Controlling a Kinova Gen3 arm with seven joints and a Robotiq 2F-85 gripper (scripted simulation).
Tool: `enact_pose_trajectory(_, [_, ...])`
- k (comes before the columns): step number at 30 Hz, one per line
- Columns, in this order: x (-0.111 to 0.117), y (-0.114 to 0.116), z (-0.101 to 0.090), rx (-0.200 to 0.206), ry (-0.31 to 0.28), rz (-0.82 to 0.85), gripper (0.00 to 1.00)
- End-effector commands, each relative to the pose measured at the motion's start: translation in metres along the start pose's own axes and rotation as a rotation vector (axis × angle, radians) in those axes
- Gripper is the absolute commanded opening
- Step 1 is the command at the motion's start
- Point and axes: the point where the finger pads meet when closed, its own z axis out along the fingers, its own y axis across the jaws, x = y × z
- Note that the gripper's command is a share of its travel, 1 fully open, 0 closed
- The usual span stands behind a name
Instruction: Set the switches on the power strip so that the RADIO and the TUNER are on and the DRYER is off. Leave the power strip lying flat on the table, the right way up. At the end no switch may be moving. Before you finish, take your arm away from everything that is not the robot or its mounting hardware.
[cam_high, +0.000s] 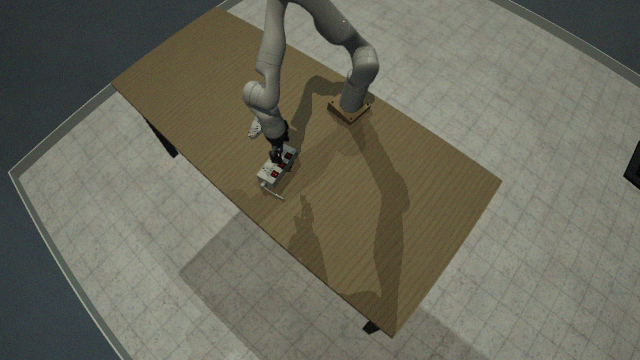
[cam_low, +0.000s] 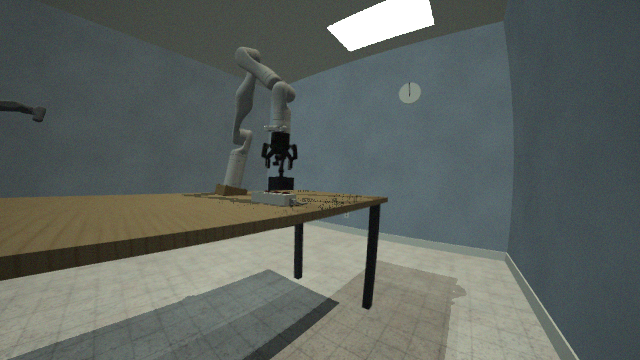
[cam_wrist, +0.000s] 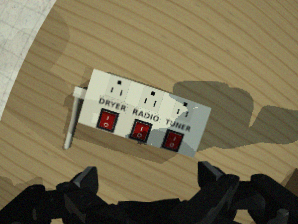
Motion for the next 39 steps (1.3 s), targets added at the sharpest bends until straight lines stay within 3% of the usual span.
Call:
enact_pose_trajectory(1, [-0.005, -0.003, 0.003, -0.001, 0.004, 0.088, 1.0])
enact_pose_trajectory(17, [-0.001, 0.0, 0.018, 0.005, 0.004, 0.785, 1.0])
enact_pose_trajectory(19, [-0.001, 0.0, 0.018, 0.005, 0.004, 0.785, 1.0])
enact_pose_trajectory(33, [0.01, 0.0, 0.023, 0.041, 0.013, 1.368, 1.0])
enact_pose_trajectory(39, [0.014, -0.001, 0.024, 0.054, 0.014, 1.504, 1.0])
